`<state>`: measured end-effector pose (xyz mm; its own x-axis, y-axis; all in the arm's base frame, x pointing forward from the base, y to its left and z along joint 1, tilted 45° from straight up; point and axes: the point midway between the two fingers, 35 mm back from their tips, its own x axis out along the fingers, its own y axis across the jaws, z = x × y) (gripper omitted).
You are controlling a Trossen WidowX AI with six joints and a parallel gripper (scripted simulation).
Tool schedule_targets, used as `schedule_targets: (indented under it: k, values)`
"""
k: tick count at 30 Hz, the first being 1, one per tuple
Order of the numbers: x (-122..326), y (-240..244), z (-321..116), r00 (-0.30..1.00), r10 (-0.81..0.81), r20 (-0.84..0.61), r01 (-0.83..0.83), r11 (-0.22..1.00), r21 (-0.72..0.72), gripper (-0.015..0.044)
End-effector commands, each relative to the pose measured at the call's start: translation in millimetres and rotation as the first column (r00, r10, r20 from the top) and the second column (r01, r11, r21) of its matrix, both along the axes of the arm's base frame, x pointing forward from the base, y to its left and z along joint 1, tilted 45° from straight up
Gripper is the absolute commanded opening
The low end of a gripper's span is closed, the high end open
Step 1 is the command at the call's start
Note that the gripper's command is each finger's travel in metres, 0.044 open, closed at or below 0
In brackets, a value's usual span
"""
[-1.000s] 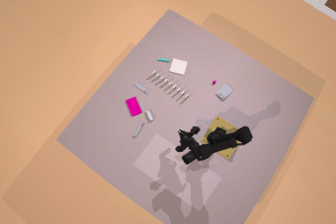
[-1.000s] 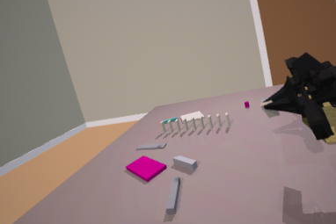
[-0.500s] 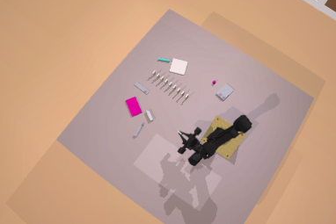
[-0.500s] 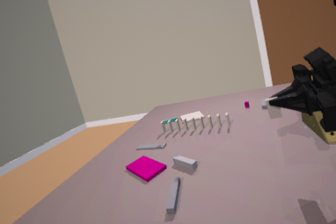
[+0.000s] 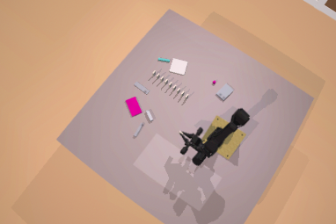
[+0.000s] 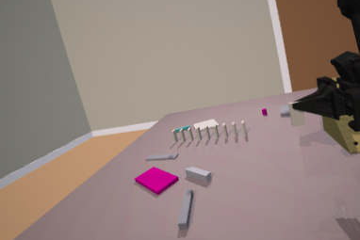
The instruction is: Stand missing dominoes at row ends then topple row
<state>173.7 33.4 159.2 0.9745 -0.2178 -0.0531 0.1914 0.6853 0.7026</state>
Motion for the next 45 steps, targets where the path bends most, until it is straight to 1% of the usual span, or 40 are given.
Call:
schedule_targets:
  k: [1,14,45]
  values:
    - [0,-1,0,1.0,-0.007,0.007,0.007,1.0,0.012,0.002]
    - [0,0,0,1.0,-0.007,0.007,0.007,1.0,0.012,0.002]
    - [11,34,-11,1.0,-0.005,0.004,0.005,1.0,0.01,0.002]
